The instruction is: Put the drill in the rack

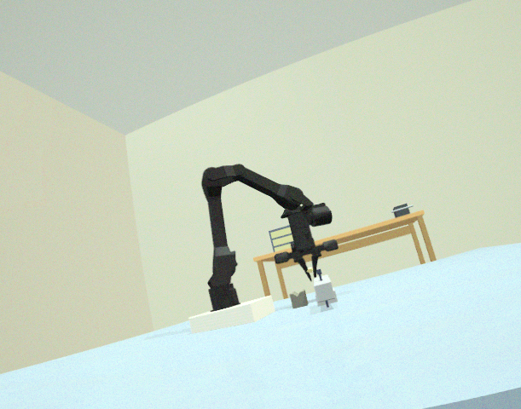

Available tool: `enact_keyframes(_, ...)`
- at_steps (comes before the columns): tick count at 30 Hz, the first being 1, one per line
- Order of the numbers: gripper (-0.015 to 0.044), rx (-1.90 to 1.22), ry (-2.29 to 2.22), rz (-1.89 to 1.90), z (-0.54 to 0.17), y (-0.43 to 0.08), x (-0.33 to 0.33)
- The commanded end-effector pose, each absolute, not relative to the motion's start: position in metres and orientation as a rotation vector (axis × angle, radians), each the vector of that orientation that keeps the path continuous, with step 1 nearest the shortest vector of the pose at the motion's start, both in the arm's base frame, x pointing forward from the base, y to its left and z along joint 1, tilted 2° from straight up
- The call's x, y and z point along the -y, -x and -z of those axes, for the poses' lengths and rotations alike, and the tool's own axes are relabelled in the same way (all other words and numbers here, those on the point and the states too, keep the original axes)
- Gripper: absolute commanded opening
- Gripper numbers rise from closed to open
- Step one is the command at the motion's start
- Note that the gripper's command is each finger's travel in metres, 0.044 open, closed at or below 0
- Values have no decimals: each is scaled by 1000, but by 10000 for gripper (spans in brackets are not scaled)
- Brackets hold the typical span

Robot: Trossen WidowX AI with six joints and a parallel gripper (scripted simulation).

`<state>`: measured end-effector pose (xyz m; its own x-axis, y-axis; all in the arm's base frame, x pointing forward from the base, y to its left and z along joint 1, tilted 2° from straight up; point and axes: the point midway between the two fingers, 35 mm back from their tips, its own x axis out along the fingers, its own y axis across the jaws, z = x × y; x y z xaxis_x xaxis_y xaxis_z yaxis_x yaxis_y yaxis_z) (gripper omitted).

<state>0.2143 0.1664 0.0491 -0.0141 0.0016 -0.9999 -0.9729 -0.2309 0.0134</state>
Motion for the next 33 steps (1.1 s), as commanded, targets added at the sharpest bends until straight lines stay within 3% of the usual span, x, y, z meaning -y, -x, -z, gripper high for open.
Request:
enact_keyframes(1,0,-1091,1364,-1388,-49,-207,-167)
enact_keyframes(33,0,-1094,1362,-1391,-37,-162,-166)
